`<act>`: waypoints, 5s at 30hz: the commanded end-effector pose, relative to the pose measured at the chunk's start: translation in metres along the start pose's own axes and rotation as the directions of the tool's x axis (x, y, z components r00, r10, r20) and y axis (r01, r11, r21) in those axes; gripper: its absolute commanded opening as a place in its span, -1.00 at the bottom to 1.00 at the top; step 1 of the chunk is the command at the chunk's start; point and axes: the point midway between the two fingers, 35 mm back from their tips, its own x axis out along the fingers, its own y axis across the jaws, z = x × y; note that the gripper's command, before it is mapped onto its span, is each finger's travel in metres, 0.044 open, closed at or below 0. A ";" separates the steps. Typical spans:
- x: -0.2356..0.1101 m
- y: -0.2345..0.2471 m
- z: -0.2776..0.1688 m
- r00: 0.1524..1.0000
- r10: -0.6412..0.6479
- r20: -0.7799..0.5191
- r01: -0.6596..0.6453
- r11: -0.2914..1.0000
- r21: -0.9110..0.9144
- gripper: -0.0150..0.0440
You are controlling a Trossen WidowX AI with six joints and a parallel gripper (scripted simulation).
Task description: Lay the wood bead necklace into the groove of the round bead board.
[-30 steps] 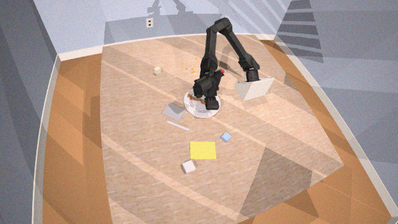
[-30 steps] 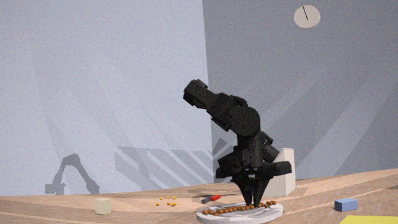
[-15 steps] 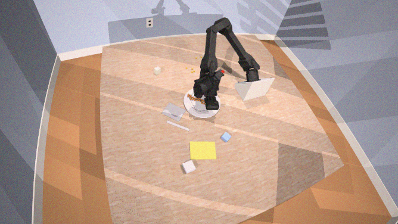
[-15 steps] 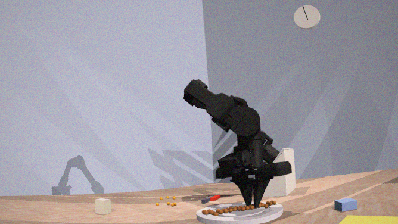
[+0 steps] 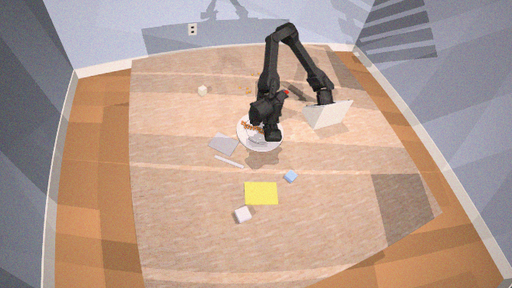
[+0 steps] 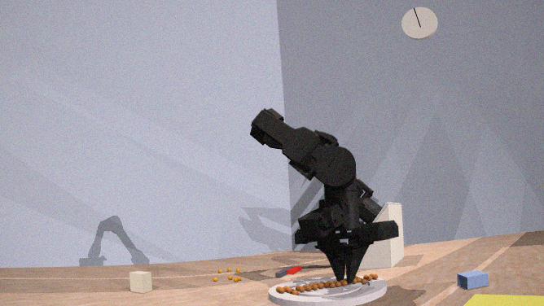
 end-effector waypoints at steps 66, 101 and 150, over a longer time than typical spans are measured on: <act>-0.006 -0.012 -0.016 1.000 -0.006 -0.003 0.006 1.000 -0.008 1.00; -0.022 -0.011 -0.029 1.000 0.002 0.002 -0.002 0.999 0.042 -0.08; -0.005 -0.012 -0.027 1.000 0.005 0.004 -0.005 0.999 0.050 -0.49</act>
